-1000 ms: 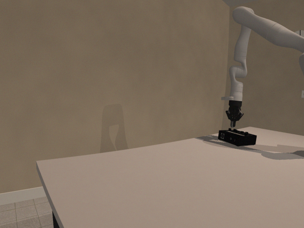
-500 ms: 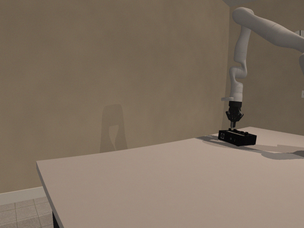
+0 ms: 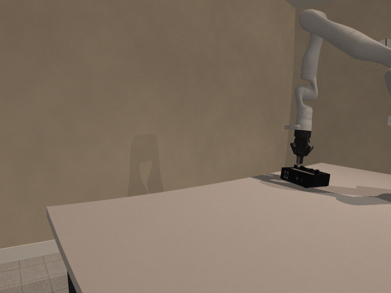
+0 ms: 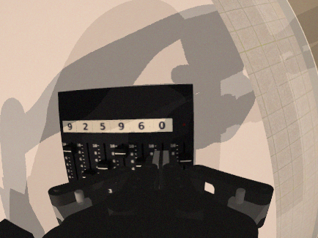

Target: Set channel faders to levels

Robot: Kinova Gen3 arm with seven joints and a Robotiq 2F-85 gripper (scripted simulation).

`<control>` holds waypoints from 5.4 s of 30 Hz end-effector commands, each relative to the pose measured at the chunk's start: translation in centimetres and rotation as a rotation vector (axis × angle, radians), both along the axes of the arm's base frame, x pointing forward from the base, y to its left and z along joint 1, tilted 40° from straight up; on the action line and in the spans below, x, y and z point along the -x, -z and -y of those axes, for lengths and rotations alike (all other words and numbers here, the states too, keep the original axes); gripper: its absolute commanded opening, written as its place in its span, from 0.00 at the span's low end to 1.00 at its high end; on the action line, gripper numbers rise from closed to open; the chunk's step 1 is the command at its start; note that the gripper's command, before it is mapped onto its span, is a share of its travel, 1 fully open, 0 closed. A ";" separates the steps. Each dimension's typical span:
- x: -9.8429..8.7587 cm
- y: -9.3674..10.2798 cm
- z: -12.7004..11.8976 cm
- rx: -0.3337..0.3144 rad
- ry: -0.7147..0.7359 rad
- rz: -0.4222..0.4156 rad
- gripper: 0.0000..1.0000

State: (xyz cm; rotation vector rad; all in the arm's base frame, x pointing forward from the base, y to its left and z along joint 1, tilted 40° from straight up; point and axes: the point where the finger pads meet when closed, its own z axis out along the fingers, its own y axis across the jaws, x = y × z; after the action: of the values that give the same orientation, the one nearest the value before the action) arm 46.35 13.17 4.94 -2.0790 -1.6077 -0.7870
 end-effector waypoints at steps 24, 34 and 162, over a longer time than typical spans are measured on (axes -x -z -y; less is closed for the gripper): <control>0.0 0.0 0.1 0.000 0.001 0.001 0.00; -0.1 0.0 0.1 0.000 0.001 0.001 0.00; 0.0 2.0 0.6 0.000 0.001 0.001 0.00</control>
State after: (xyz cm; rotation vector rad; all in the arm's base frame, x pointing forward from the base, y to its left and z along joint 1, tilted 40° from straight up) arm 46.36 12.78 3.05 -2.0755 -1.6118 -0.7890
